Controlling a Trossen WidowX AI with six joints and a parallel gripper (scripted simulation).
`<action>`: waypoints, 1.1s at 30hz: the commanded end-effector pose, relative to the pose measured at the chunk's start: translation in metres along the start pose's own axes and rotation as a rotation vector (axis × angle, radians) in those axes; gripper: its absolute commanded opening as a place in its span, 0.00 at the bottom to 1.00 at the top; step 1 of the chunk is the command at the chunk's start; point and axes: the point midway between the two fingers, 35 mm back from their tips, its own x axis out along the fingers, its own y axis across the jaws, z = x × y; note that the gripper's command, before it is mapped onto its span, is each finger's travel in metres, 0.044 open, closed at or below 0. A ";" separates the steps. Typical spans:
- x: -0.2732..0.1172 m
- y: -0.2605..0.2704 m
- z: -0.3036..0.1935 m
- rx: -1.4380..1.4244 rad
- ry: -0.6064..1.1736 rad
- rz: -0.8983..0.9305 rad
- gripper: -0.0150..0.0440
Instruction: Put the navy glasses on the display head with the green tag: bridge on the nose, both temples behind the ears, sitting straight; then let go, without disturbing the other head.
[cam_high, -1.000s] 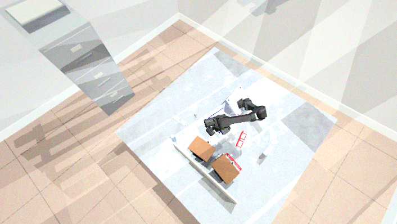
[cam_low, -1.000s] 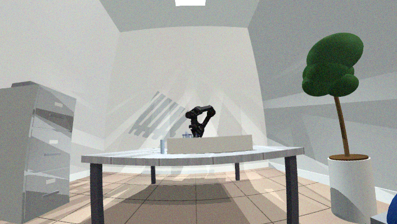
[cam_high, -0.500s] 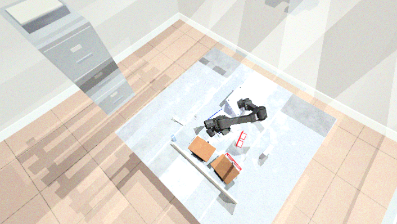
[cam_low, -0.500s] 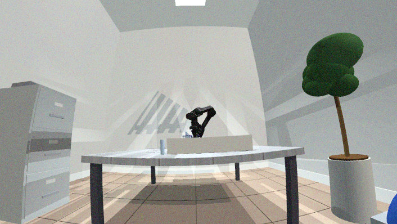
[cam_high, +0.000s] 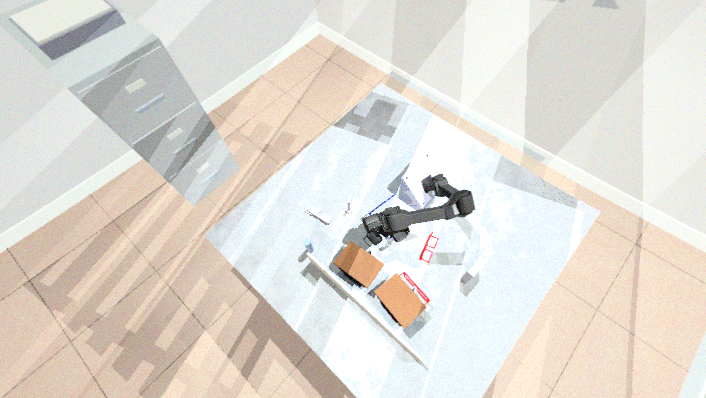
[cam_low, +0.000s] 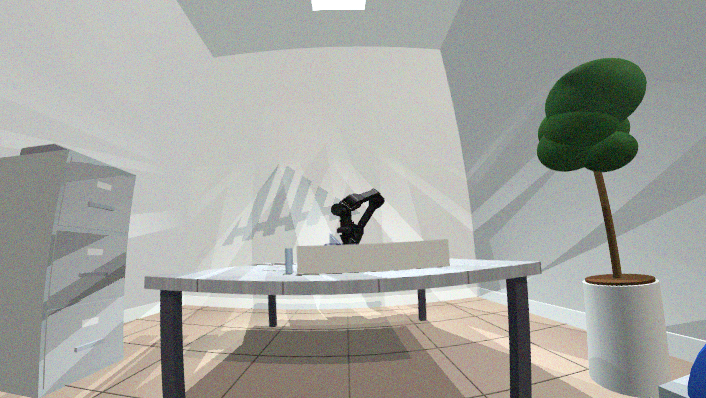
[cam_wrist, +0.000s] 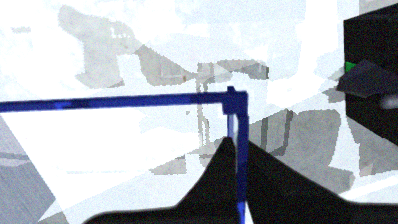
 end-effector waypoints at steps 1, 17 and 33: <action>0.009 0.003 0.000 0.008 -0.007 0.010 0.25; 0.025 0.002 0.001 0.008 -0.007 0.009 0.25; 0.042 0.003 0.001 0.008 -0.008 0.009 0.25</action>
